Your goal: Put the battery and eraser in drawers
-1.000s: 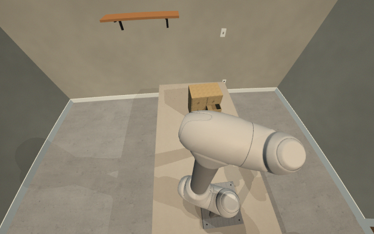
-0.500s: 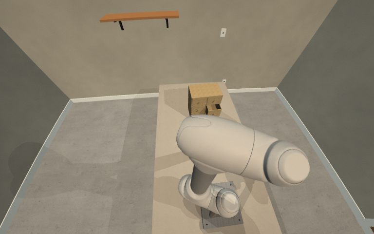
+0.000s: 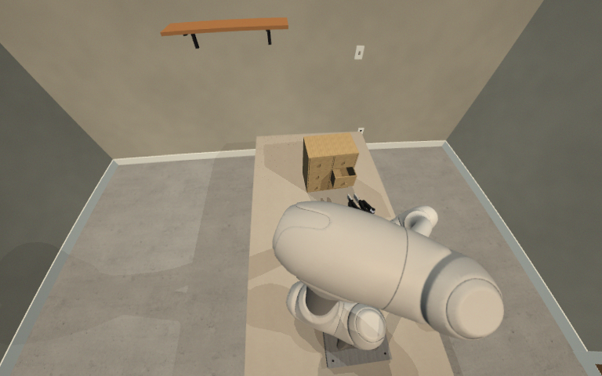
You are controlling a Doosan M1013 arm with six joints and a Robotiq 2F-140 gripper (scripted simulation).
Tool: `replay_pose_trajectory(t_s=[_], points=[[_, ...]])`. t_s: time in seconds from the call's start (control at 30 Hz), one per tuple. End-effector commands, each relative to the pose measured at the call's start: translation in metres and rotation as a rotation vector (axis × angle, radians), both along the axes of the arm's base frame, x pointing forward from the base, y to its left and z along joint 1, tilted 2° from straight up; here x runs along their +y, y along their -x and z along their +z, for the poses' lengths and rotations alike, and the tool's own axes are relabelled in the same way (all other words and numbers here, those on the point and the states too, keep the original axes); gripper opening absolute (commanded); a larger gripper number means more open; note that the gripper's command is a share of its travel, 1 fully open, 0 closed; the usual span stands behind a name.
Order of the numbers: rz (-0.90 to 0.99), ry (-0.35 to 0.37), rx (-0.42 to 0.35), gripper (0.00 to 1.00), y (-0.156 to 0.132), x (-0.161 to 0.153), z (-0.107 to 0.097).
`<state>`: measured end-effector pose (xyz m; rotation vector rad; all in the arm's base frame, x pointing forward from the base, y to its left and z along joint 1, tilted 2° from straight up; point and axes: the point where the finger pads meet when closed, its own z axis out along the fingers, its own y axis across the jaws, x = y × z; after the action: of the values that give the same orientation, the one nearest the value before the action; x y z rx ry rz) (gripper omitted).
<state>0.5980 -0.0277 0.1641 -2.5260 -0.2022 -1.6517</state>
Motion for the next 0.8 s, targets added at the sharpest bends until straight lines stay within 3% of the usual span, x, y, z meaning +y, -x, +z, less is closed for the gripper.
replay_pose_trajectory(t_s=[0.0, 0.77], points=[[0.005, 0.006, 0.057, 0.2, 0.004, 0.0, 0.004], [0.011, 0.052, 0.308, 0.2, 0.025, -0.005, 0.025]])
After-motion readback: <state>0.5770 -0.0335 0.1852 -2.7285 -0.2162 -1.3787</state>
